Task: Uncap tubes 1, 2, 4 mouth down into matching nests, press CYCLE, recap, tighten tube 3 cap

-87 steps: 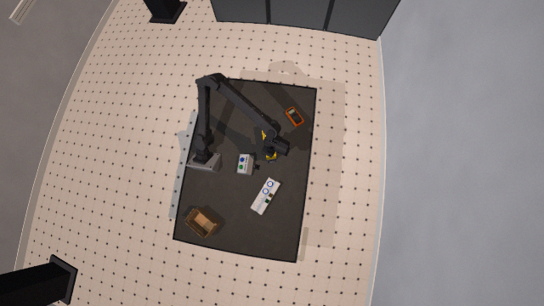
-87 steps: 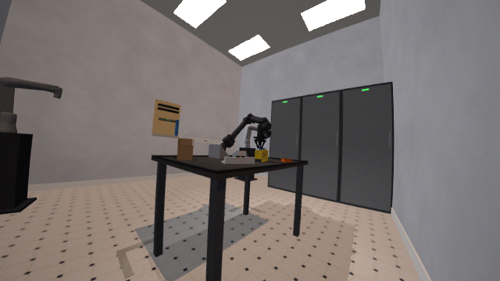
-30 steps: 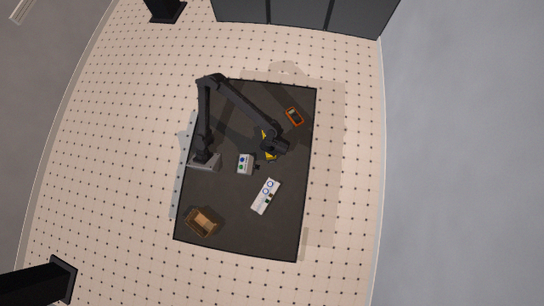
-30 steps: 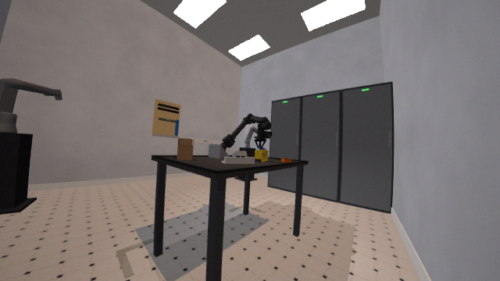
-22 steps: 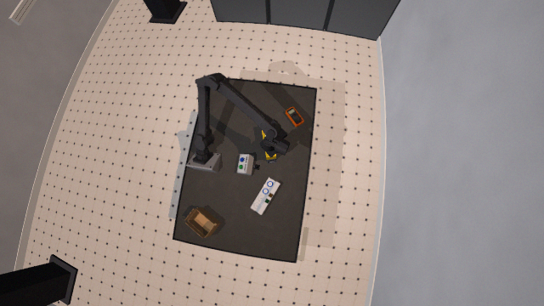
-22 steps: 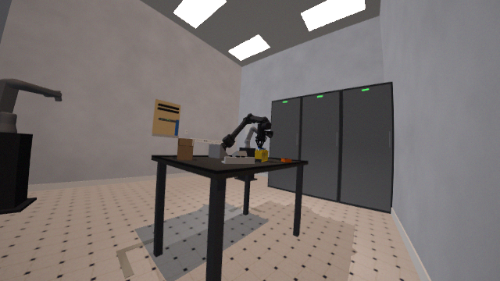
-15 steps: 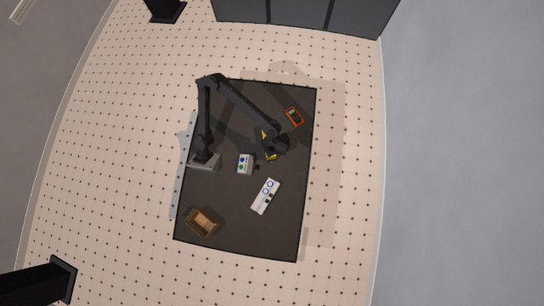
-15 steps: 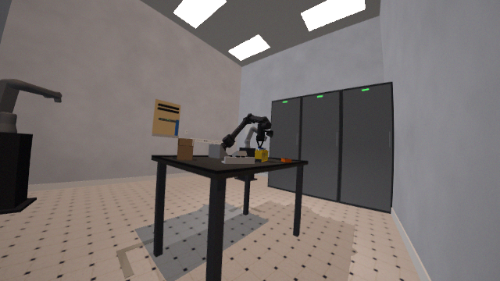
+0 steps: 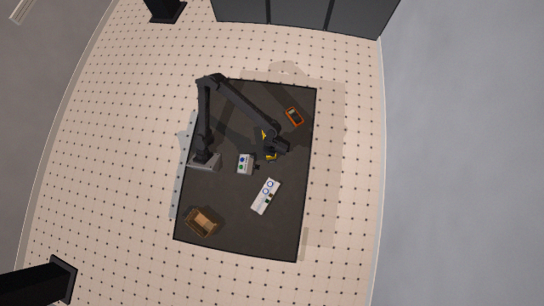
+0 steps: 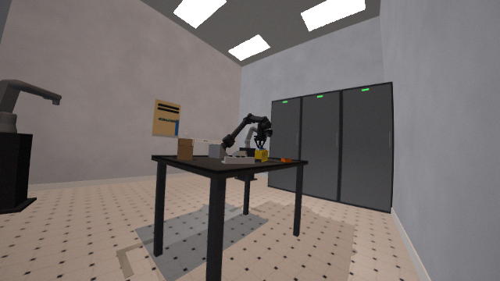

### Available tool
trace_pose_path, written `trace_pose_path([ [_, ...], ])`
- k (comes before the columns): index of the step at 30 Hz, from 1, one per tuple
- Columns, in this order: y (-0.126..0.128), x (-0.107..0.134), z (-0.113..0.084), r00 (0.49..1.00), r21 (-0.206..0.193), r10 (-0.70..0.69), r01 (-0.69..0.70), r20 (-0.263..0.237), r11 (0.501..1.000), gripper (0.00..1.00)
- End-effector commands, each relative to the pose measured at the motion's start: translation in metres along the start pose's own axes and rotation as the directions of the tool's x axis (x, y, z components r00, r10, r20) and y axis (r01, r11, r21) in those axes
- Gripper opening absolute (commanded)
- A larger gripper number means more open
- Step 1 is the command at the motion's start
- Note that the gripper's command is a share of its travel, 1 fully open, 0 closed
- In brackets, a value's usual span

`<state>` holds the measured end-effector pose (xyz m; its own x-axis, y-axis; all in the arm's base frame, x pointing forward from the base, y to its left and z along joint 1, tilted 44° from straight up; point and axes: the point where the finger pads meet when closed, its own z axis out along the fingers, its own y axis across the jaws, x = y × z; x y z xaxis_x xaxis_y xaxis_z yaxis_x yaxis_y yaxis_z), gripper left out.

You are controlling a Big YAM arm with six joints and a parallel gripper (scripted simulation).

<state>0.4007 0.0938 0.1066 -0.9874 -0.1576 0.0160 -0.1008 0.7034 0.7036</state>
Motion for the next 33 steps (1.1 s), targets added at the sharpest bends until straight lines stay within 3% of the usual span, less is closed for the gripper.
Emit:
trace_pose_path([
  [1,-0.005,-0.011,-0.011,0.962,0.009,0.272,-0.272,0.034,0.962,0.49],
  [11,-0.007,-0.012,-0.008,0.958,0.007,0.285,-0.286,0.032,0.958,0.49],
  [12,0.0,-0.009,-0.008,0.963,0.008,0.269,-0.27,0.023,0.963,0.0],
  [26,0.0,-0.009,-0.008,0.963,0.008,0.269,-0.27,0.023,0.963,0.0],
  [27,-0.003,-0.015,-0.021,0.957,0.007,0.288,-0.289,0.04,0.957,0.0],
  [33,0.003,-0.015,-0.045,0.966,0.009,0.254,-0.255,0.055,0.967,0.0],
])
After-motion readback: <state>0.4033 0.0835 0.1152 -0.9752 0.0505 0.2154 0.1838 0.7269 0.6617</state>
